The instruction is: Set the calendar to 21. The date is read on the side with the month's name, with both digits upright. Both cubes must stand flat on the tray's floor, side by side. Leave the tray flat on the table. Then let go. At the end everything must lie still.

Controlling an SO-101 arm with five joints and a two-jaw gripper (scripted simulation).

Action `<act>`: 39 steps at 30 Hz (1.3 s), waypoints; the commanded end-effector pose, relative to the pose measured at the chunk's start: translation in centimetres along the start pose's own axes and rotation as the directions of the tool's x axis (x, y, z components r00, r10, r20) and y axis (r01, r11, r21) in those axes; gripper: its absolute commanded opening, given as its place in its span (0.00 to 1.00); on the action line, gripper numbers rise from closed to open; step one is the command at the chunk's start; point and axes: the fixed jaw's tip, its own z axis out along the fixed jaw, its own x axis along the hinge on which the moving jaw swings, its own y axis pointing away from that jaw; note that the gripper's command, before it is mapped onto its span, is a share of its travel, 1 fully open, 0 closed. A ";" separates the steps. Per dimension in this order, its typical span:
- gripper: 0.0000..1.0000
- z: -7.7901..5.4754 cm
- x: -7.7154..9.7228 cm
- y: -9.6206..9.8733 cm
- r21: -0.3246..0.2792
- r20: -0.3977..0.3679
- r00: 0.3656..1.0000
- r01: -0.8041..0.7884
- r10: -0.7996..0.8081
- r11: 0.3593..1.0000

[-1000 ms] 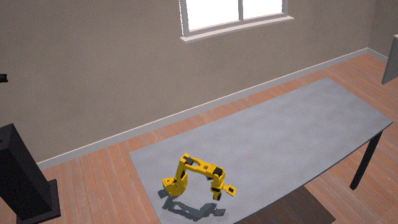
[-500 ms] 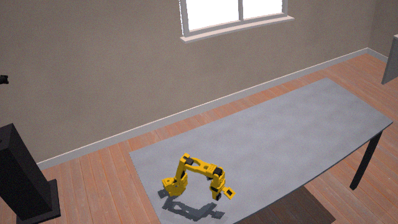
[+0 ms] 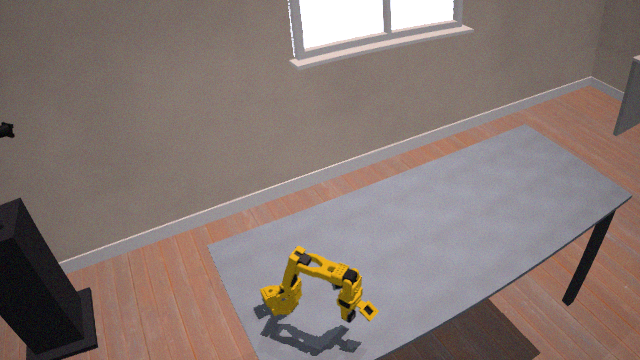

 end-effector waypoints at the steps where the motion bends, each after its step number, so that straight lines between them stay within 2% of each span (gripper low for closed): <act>1: 0.00 -1.5 -0.6 0.2 -0.016 0.078 0.997 -0.008 0.009 1.000; 12: 0.00 -1.5 -0.1 1.9 -0.013 0.078 0.995 0.071 -0.069 0.997; 19: 0.00 -1.4 1.3 4.7 -0.007 0.079 0.975 0.207 -0.206 0.978; 26: 0.00 -1.3 3.9 8.4 0.002 0.078 0.912 0.403 -0.402 0.915; 28: 0.00 -1.3 3.9 8.4 0.002 0.078 0.912 0.403 -0.402 0.915; 33: 0.00 -1.2 6.8 11.2 0.009 0.075 0.825 0.562 -0.561 0.827; 39: 0.00 -0.9 11.3 13.9 0.018 0.070 0.665 0.745 -0.744 0.667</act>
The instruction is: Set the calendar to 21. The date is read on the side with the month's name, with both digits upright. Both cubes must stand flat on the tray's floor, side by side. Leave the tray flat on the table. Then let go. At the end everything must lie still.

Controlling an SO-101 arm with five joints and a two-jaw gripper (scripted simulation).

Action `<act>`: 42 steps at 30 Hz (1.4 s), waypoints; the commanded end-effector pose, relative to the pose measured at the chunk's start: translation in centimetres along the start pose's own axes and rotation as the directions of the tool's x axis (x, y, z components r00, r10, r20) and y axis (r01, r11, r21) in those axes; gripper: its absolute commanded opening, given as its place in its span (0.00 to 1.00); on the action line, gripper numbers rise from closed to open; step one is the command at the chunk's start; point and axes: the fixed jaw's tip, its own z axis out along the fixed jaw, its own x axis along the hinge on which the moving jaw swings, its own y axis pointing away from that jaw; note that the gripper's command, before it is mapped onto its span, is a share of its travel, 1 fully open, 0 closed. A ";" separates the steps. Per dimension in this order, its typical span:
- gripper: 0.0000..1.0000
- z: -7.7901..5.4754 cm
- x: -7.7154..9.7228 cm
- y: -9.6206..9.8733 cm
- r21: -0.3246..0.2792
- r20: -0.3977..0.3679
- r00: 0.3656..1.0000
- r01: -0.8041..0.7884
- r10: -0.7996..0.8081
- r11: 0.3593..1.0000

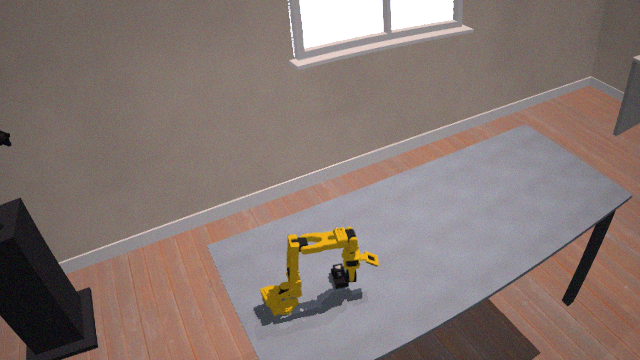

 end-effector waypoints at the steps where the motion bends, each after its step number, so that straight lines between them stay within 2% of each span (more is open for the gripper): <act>1: 0.00 -1.1 0.7 3.6 -0.009 0.068 0.984 0.163 -0.162 0.987; 4: 0.00 -1.0 2.1 5.9 -0.005 0.068 0.956 0.288 -0.287 0.958; 6: 0.00 -1.0 2.1 5.9 -0.005 0.068 0.956 0.288 -0.287 0.958; 9: 0.00 -0.9 3.8 8.0 -0.001 0.068 0.911 0.408 -0.407 0.913; 14: 0.00 -0.7 7.0 10.8 0.006 0.066 0.808 0.587 -0.586 0.810; 20: 0.00 -0.4 11.0 13.0 0.012 0.062 0.655 0.754 -0.753 0.657; 21: 0.00 -0.4 11.6 13.2 0.013 0.061 0.629 0.776 -0.775 0.631; 23: 0.00 -0.4 11.6 13.2 0.013 0.061 0.629 0.776 -0.775 0.631; 29: 0.00 -0.2 15.0 14.1 0.017 0.057 0.479 0.877 -0.876 0.481; 35: 0.00 0.0 17.6 14.4 0.019 0.054 0.361 0.932 -0.931 0.362; 38: 0.00 0.1 18.4 14.4 0.020 0.053 0.317 0.948 -0.947 0.319; 42: 0.00 0.1 18.9 14.4 0.020 0.052 0.295 0.955 -0.954 0.296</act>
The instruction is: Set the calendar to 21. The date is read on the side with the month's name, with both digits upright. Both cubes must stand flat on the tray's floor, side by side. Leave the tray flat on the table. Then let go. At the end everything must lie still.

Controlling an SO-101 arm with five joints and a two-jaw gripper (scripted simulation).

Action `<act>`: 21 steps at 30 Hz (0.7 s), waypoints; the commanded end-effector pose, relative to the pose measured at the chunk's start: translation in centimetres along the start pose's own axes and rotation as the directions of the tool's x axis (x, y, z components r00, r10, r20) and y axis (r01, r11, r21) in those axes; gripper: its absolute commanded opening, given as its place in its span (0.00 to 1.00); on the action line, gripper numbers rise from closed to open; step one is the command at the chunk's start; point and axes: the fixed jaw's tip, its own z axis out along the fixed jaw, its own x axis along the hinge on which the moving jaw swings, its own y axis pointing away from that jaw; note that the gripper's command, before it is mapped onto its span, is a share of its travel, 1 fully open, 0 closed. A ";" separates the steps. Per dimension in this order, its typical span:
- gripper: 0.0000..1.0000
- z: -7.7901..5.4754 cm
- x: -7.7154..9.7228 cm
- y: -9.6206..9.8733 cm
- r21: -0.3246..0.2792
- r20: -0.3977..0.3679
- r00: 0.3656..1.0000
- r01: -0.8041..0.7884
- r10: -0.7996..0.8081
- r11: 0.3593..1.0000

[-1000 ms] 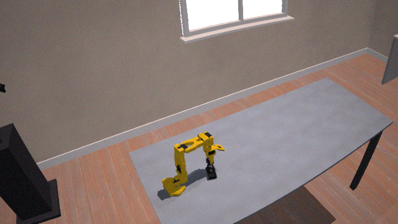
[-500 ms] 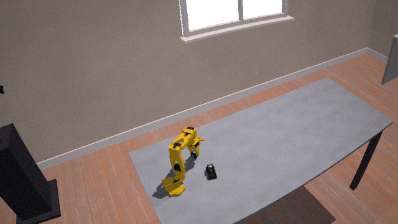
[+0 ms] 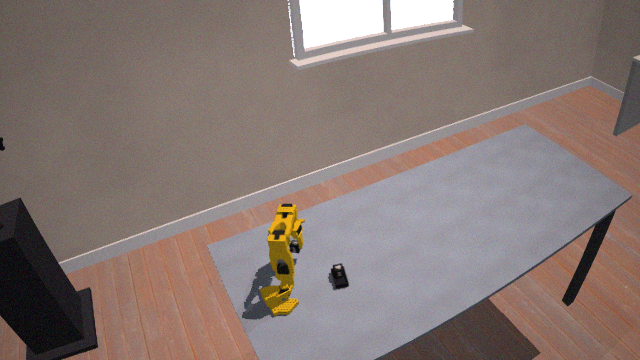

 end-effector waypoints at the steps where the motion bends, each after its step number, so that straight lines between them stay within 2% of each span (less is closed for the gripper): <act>1: 0.00 -0.8 -0.2 0.8 -0.011 0.054 0.998 0.031 -0.030 0.999; 21: 0.00 -0.8 0.4 1.7 -0.013 0.066 0.996 0.064 -0.063 0.998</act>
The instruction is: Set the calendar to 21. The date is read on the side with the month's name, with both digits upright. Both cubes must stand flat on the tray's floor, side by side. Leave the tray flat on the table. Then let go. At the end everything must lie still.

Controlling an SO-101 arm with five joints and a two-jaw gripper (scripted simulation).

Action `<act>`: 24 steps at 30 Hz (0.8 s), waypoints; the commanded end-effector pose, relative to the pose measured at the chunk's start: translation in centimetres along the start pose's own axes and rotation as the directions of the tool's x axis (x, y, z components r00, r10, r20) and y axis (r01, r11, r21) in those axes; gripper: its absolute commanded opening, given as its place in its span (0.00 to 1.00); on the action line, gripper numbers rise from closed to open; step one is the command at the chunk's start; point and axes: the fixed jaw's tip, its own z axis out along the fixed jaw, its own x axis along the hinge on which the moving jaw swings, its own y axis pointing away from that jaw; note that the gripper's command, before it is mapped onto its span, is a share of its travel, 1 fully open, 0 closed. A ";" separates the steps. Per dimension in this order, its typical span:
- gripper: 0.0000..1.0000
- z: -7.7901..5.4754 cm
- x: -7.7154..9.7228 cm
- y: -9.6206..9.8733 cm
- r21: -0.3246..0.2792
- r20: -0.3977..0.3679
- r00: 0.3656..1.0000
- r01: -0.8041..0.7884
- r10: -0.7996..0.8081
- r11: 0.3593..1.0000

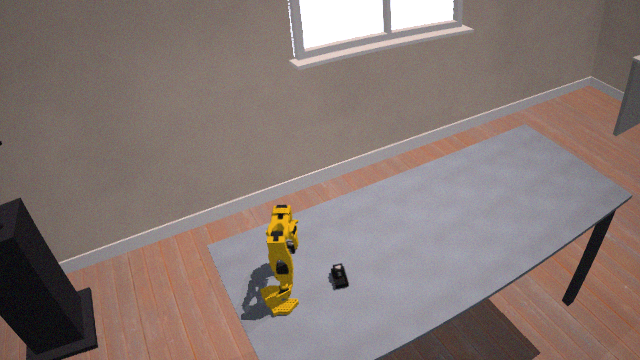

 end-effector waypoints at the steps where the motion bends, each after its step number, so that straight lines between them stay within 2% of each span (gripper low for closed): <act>1: 0.00 -0.8 -0.4 0.2 -0.013 0.057 0.998 -0.004 0.005 1.000; 14: 0.00 -0.7 -0.4 0.2 -0.013 0.057 0.998 -0.004 0.005 1.000; 24: 0.00 -0.2 -0.4 0.2 -0.013 0.057 0.998 -0.004 0.005 1.000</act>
